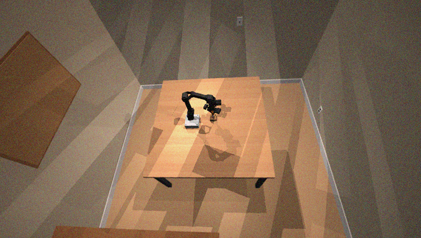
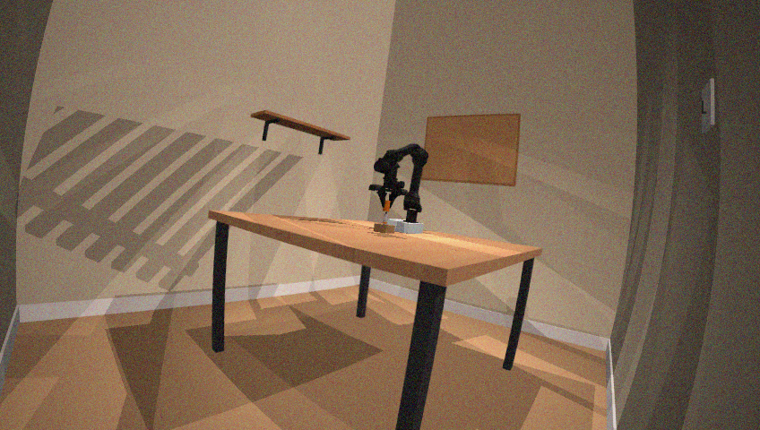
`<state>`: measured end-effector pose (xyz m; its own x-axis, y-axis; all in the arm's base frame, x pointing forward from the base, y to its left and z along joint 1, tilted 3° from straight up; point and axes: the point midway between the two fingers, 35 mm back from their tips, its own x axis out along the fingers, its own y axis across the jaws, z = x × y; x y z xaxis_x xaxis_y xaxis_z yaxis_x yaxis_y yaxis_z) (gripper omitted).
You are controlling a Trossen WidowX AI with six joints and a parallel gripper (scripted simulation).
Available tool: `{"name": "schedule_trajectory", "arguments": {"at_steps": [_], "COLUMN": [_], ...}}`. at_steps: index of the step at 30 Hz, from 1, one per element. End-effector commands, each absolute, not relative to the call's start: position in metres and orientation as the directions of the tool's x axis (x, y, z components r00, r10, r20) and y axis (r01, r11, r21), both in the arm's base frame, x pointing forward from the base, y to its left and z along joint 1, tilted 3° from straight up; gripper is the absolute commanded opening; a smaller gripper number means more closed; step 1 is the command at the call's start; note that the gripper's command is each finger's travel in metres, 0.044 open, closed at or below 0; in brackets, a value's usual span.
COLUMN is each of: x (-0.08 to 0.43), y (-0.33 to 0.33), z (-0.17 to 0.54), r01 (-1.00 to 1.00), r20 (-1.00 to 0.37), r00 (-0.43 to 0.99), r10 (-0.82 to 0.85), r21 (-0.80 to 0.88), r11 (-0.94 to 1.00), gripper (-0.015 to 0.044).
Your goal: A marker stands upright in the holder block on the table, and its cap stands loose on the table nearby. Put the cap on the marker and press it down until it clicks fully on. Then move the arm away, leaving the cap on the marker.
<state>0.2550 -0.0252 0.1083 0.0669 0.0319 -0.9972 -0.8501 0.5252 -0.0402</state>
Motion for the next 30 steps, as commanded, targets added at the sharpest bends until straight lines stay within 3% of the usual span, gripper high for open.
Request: {"name": "schedule_trajectory", "arguments": {"at_steps": [1, 30], "x": [0.254, 0.255], "y": [-0.024, -0.021], "z": [0.100, 0.055], "r01": [-0.852, -0.852], "r20": [-0.998, -0.998], "r00": [0.058, 0.058], "r10": [0.036, 0.036], "r21": [-0.031, -0.031], "r11": [0.523, 0.523], "gripper": [0.0000, 0.0000]}}
